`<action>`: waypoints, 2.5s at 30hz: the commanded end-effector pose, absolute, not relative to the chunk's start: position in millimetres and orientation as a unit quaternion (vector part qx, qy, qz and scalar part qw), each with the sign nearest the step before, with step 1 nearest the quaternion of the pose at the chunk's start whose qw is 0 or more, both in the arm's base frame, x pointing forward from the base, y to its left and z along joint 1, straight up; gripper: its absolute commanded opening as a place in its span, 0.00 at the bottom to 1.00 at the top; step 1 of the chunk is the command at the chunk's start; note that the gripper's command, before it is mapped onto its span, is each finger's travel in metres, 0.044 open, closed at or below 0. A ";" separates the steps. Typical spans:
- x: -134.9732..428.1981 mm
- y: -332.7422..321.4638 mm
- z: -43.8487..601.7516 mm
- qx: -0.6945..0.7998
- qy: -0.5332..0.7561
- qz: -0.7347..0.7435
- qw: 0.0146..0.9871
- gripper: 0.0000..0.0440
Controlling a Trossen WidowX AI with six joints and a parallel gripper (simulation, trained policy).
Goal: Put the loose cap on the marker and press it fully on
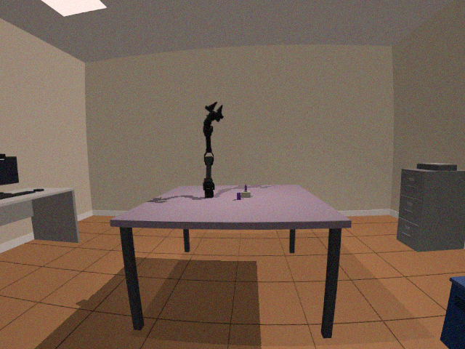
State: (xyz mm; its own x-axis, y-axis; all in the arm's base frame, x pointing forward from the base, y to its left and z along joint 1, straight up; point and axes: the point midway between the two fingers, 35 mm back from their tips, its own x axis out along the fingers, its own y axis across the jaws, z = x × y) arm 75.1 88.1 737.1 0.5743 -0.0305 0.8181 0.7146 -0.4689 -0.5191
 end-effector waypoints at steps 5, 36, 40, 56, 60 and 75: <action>80.3 76.0 729.6 -0.755 -0.198 -0.383 0.493 0.75; 108.8 18.1 683.7 -0.732 -0.103 -0.284 0.611 0.74; 113.1 11.3 676.1 -0.728 -0.093 -0.268 0.625 0.74; 130.9 -13.2 643.6 -0.706 -0.058 -0.202 0.677 0.74; 135.3 -18.6 635.3 -0.699 -0.050 -0.186 0.688 0.74; 152.4 -37.3 602.6 -0.673 -0.021 -0.125 0.729 0.74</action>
State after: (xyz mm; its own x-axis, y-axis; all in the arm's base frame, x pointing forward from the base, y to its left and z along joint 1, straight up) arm 145.3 -27.7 612.4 0.9571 -0.1642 0.2387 0.2462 0.0261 -0.9689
